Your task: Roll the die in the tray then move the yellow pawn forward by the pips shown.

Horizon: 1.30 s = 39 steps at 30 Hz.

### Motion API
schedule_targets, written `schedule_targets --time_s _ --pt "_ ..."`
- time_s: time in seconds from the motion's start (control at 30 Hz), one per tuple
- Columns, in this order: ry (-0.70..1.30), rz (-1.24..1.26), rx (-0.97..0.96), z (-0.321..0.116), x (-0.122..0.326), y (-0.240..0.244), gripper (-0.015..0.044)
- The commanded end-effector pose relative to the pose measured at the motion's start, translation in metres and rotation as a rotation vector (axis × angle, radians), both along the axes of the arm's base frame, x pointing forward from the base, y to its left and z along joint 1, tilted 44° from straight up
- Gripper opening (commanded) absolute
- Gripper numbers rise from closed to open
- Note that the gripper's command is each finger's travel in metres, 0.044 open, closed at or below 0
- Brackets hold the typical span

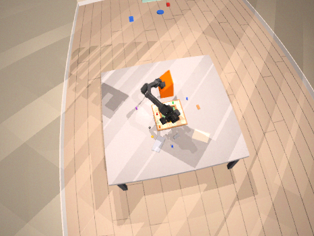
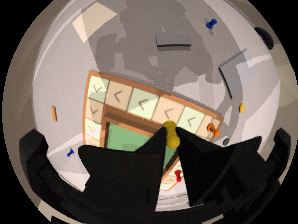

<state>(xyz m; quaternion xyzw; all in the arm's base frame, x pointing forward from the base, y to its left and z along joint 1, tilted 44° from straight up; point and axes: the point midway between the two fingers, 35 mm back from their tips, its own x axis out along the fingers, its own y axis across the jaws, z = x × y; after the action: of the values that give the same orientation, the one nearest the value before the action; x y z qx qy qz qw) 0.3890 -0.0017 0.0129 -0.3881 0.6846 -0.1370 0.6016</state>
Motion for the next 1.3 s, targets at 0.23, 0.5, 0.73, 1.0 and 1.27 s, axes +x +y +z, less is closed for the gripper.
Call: schedule_targets --time_s 0.23,0.5,0.73,1.0,1.27 --pt "-0.013 -0.001 0.004 0.047 -0.006 0.043 0.0000" --pt "-0.013 -0.001 0.004 0.000 -0.002 0.030 0.0000" --pt "-0.014 -0.001 0.003 -0.036 -0.004 0.018 0.0000" --pt "-0.014 -0.001 0.002 -0.058 -0.003 -0.003 0.0000" --pt "-0.014 -0.001 0.001 -0.063 -0.002 -0.008 0.0000"
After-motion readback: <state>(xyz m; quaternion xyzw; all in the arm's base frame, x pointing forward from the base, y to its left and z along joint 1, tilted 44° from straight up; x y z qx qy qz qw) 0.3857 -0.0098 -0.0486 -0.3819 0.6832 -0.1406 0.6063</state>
